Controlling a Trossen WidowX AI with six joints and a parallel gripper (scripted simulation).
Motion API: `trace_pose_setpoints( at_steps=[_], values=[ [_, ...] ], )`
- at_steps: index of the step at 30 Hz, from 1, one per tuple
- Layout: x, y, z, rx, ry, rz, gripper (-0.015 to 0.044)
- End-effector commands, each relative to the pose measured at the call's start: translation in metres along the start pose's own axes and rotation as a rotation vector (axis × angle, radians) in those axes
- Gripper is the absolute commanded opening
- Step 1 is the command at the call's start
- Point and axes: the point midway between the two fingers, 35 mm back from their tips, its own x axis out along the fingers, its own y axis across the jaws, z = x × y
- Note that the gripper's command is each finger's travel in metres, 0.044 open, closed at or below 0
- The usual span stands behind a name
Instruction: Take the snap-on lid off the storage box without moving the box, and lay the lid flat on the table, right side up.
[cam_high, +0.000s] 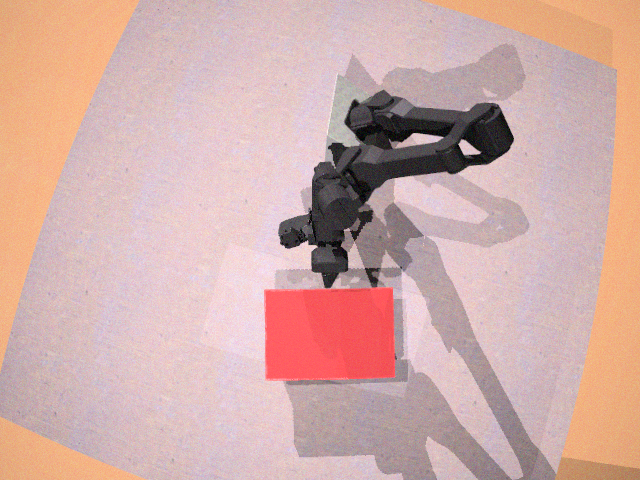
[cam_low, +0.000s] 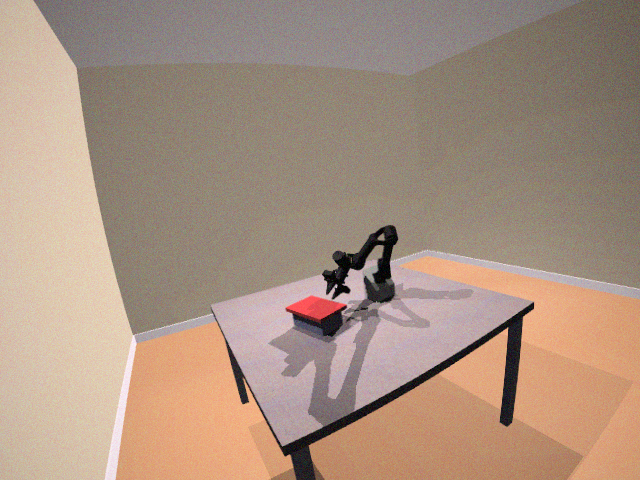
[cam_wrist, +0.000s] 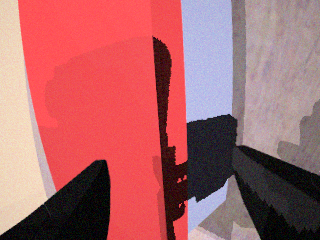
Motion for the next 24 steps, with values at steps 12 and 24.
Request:
trace_pose_setpoints(
  at_steps=[12, 24],
  values=[
    [0.026, 0.002, -0.002, 0.001, 0.004, 0.013, 0.0235],
    [0.034, 0.002, -0.004, 0.003, 0.009, 0.019, 0.0163]
  ],
)
